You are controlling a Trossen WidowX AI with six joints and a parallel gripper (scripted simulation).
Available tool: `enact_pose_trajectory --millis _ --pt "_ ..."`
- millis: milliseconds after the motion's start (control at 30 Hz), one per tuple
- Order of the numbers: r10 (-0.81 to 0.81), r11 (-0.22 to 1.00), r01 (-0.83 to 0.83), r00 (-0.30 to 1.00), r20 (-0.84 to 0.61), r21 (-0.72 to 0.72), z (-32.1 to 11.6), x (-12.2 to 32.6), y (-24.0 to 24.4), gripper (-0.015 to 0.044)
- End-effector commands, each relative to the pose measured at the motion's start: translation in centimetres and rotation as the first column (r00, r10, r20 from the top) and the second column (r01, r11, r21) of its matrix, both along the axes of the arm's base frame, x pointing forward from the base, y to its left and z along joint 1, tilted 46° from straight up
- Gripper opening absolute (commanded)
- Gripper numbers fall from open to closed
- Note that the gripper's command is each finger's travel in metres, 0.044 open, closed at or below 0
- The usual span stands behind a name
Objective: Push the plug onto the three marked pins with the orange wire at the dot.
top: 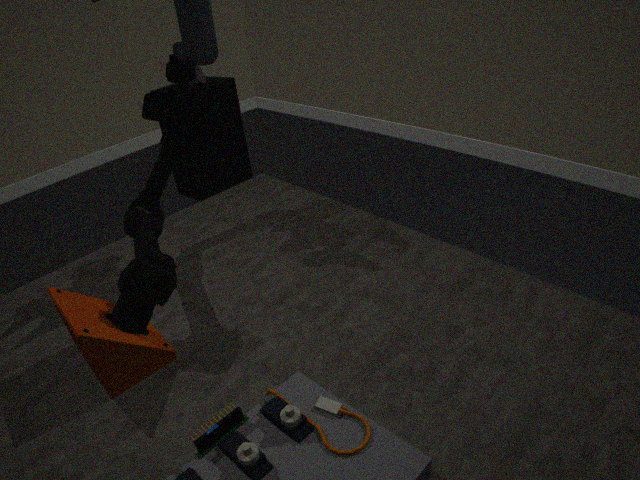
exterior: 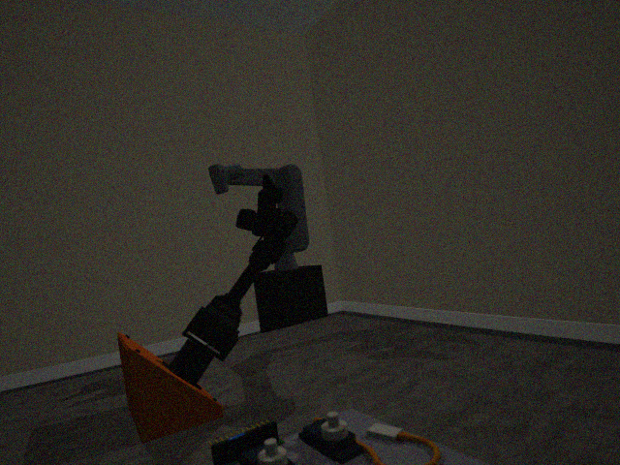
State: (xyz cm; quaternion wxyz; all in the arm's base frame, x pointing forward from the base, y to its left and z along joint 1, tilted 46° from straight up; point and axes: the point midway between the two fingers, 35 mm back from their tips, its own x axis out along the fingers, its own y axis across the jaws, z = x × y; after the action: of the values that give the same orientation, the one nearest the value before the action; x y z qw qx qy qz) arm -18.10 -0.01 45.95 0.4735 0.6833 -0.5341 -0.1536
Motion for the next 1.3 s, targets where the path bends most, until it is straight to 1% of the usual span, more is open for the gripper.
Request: enact_pose_trajectory --millis 0,333,1267 --pt "0.0 1.0 0.0 1.0 -0.001 0.0 0.0 0.0 0.0 0.0374" --pt "0.014 1.0 -0.015 0.999 -0.046 -0.016 0.7 1.2 -0.6 0.0115" --pt "0.062 0.988 -0.101 0.951 -0.303 -0.115 3.4 8.5 -3.8 0.0115"
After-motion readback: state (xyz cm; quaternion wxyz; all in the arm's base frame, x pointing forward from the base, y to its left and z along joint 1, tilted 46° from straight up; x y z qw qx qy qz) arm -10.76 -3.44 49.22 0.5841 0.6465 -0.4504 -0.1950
